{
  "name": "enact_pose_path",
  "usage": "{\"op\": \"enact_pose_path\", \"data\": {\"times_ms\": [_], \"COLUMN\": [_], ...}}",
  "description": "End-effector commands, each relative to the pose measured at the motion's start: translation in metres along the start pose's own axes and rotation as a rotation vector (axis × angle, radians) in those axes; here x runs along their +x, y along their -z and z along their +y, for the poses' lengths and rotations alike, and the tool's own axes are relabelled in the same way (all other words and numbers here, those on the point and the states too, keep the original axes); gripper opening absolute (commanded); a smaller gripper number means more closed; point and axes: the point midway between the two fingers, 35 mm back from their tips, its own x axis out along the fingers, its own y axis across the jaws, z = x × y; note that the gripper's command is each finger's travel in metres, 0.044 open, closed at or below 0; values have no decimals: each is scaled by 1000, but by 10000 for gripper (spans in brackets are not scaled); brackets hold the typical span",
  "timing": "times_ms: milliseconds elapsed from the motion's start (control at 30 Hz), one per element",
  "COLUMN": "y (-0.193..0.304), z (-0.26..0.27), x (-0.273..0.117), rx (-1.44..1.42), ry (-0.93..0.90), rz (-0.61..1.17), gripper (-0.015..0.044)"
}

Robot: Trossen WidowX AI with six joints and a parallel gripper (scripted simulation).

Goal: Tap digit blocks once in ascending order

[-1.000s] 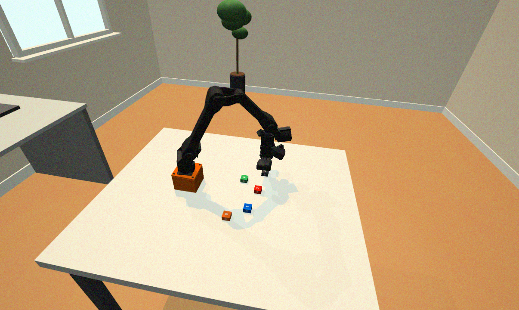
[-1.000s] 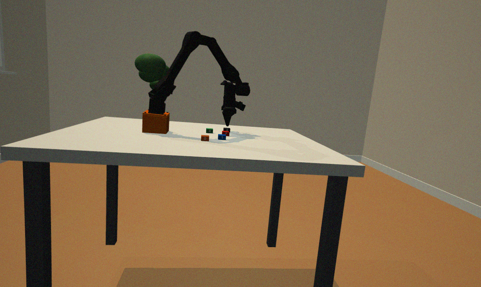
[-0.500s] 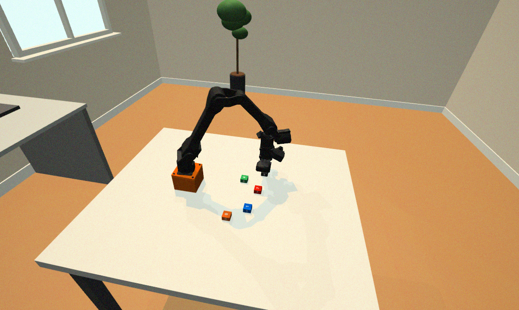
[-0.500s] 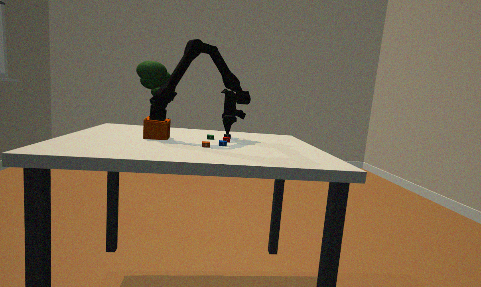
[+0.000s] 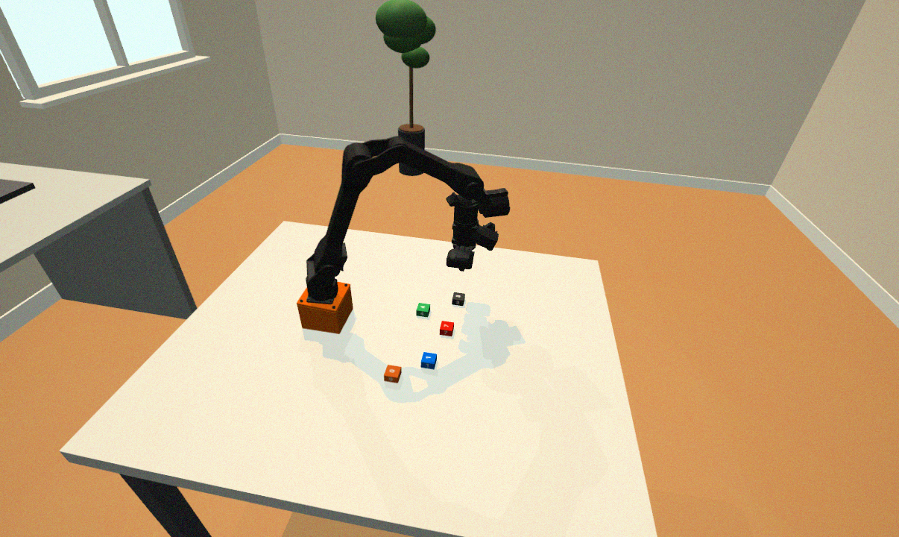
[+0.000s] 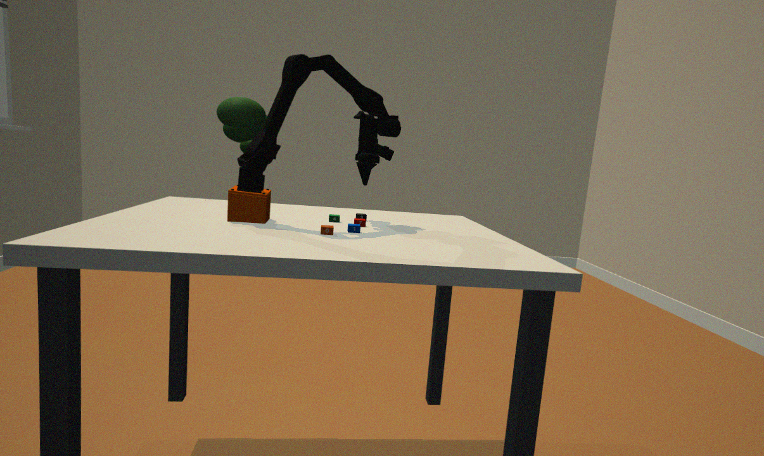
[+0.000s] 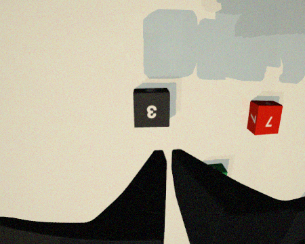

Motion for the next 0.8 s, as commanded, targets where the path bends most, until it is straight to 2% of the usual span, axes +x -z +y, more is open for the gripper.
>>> {"op": "enact_pose_path", "data": {"times_ms": [0,100,400,600,667,767], "y": [3,8,81,82,81,81], "z": [-2,-6,-55,-55,-55,-55], "x": [-14,-15,-15,-14,-4,45], "rx": [4,3,3,3,3,3], "ry": [9,9,14,14,14,14], "rz": [6,6,12,12,12,12], "gripper": [20,20,20,20,20,20]}}
